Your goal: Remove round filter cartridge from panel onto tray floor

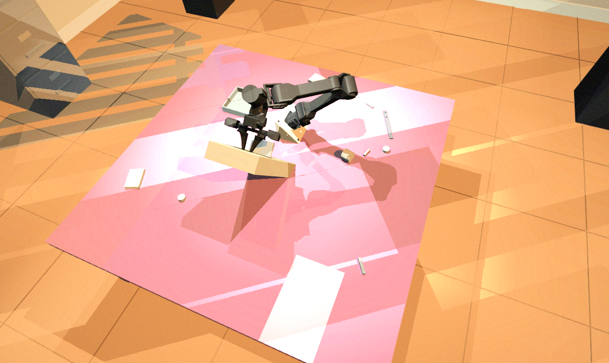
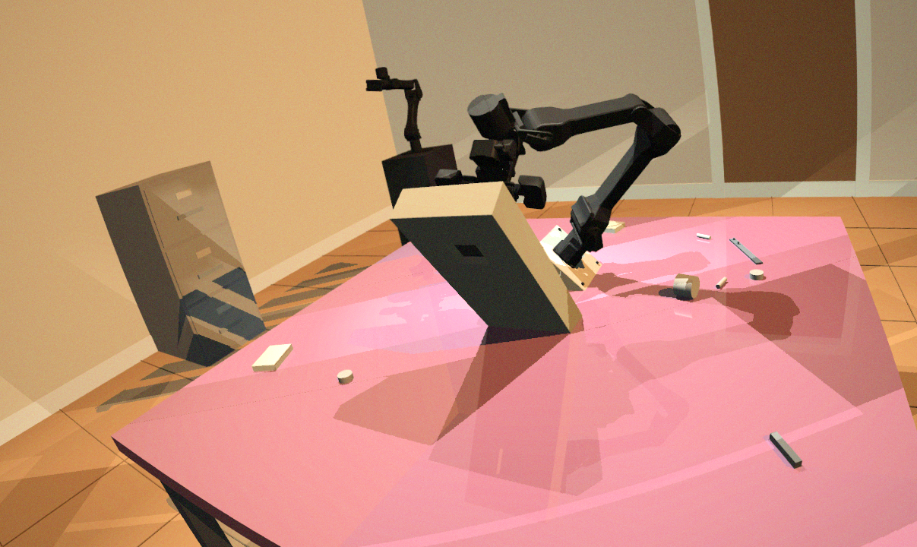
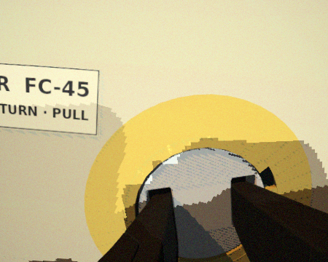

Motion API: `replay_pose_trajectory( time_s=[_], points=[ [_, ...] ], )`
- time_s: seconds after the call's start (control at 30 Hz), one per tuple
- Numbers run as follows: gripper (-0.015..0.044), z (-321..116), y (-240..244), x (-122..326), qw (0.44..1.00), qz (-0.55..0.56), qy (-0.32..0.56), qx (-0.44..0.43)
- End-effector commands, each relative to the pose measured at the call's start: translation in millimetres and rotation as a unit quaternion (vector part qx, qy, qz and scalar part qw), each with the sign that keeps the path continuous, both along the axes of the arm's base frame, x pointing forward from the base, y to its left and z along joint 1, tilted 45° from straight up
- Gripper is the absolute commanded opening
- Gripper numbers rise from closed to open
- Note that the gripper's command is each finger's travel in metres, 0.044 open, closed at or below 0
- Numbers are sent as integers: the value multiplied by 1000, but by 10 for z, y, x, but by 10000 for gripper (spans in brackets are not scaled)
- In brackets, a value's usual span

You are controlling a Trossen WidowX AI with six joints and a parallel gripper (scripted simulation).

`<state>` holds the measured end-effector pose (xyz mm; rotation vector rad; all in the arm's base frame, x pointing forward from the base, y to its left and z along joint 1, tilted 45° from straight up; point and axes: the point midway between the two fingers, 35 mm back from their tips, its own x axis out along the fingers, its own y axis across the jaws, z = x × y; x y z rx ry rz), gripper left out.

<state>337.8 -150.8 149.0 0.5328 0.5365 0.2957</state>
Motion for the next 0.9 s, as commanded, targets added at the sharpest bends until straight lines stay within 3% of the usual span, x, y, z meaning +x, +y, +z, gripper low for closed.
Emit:
replay_pose_trajectory(
  time_s=[0.0, 0.33, 0.87],
  points=[
    [0, -18, 23, 32, 996, 38, -33, -77],
    [0, -18, 22, 31, 966, 107, -100, -214],
    [0, 156, -214, -388, 979, 87, -70, -169]
  ],
)
